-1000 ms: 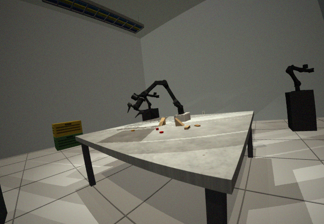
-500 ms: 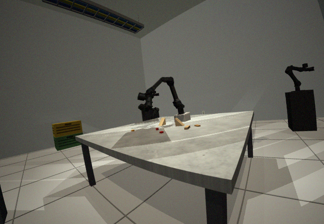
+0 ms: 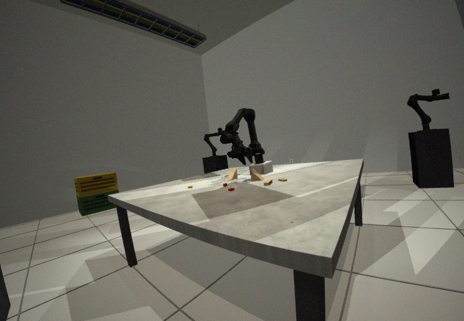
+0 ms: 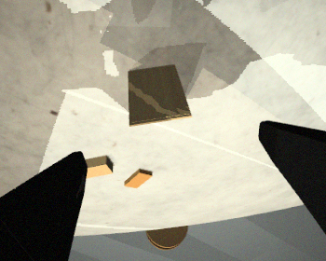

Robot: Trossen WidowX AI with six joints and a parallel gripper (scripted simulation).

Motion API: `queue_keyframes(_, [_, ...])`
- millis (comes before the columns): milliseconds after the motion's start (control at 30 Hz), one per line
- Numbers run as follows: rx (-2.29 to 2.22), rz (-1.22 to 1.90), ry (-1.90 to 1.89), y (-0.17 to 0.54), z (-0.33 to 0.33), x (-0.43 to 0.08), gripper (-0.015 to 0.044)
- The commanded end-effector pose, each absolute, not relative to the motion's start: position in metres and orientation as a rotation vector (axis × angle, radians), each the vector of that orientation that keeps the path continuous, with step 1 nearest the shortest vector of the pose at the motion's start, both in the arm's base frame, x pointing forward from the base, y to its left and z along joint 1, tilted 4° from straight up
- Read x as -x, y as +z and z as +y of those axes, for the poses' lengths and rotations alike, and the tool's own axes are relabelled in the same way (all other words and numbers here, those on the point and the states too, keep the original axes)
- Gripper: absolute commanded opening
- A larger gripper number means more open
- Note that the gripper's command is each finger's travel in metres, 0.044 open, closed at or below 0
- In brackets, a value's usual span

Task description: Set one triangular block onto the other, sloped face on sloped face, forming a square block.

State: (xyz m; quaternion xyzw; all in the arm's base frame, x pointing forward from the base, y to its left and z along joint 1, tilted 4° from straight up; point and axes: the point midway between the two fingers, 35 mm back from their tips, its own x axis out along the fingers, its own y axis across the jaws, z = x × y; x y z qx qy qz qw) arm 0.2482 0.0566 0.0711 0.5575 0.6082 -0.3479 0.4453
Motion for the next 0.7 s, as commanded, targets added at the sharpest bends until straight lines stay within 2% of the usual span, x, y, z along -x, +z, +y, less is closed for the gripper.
queue_keyframes(0, [-1.383, 1.516, -0.87, 0.071, 0.058, -0.245, 0.044])
queue_keyframes(667, [-1.378, 1.518, -0.867, 0.041, 0.07, -0.252, 0.044])
